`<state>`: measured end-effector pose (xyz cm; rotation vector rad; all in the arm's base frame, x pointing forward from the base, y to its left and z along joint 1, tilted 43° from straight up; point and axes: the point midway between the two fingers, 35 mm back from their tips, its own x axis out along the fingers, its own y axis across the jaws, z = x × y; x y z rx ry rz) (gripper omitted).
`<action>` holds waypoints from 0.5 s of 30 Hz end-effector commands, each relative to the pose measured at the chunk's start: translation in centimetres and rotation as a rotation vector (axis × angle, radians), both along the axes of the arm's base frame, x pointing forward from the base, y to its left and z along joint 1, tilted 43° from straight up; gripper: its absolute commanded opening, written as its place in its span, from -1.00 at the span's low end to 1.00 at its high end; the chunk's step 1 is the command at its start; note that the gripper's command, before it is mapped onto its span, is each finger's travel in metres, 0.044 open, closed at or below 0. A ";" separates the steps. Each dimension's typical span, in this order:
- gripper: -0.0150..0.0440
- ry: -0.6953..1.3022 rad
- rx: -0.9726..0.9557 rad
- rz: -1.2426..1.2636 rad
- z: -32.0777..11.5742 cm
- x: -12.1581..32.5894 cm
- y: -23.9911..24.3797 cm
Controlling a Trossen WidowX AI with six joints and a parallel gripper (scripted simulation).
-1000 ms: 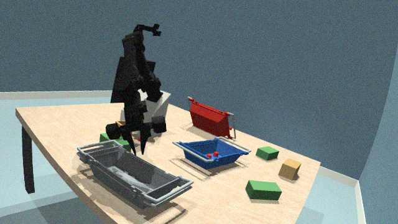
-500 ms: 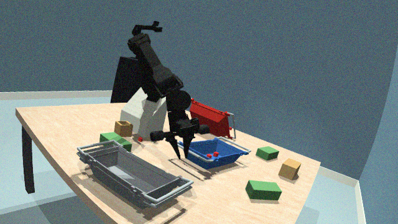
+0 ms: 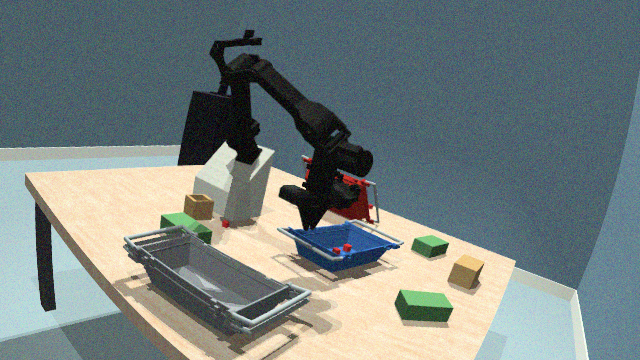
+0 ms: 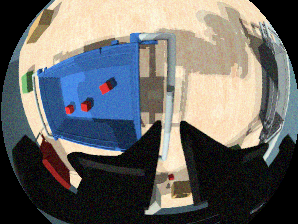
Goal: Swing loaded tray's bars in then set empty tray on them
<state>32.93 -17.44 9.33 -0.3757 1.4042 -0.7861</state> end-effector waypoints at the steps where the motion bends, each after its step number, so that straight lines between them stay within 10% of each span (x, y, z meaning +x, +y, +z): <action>1: -0.19 0.004 -0.008 -0.006 -0.2 0.0 -0.4; 15: -0.19 0.005 -0.011 -0.006 -4.1 -0.3 -4.3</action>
